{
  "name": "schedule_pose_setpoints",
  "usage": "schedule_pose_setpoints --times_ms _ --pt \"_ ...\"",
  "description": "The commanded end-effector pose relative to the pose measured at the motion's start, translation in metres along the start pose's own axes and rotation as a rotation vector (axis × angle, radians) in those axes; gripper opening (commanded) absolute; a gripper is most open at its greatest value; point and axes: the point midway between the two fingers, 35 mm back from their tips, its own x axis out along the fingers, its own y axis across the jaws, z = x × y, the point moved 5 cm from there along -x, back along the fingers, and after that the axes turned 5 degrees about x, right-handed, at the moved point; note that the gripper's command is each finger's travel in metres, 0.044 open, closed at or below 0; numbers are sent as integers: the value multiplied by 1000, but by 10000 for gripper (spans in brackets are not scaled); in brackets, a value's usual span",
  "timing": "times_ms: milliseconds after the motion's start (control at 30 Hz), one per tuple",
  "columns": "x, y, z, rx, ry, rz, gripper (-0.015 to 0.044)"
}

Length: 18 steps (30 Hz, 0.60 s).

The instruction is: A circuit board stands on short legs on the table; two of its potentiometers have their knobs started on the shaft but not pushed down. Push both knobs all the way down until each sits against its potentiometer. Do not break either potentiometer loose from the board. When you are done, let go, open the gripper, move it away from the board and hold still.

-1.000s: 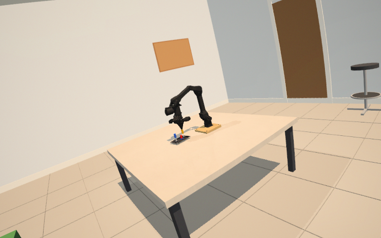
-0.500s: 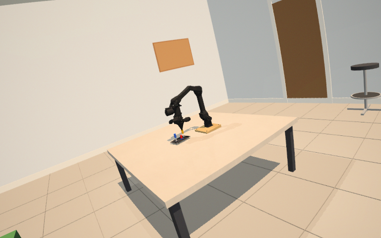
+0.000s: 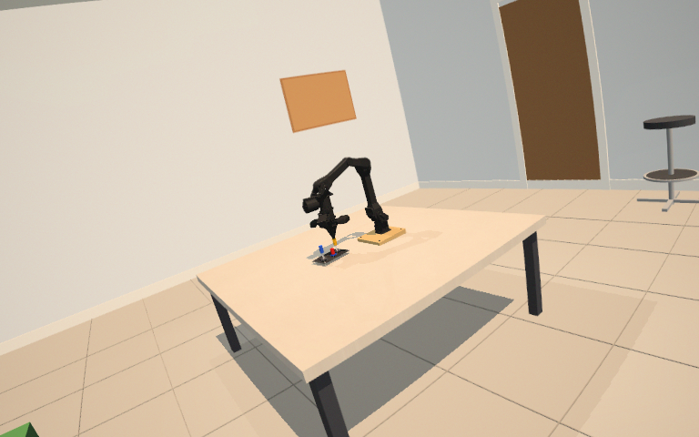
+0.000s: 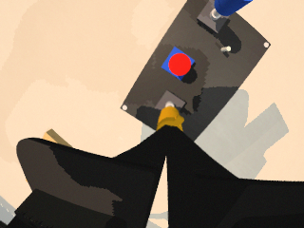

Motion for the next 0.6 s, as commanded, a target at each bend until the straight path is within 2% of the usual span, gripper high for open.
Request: schedule_pose_setpoints --times_ms 0,567 --pt "0 0 0 5 4 -2 0" --pt "7 0 -1 5 4 -2 0"
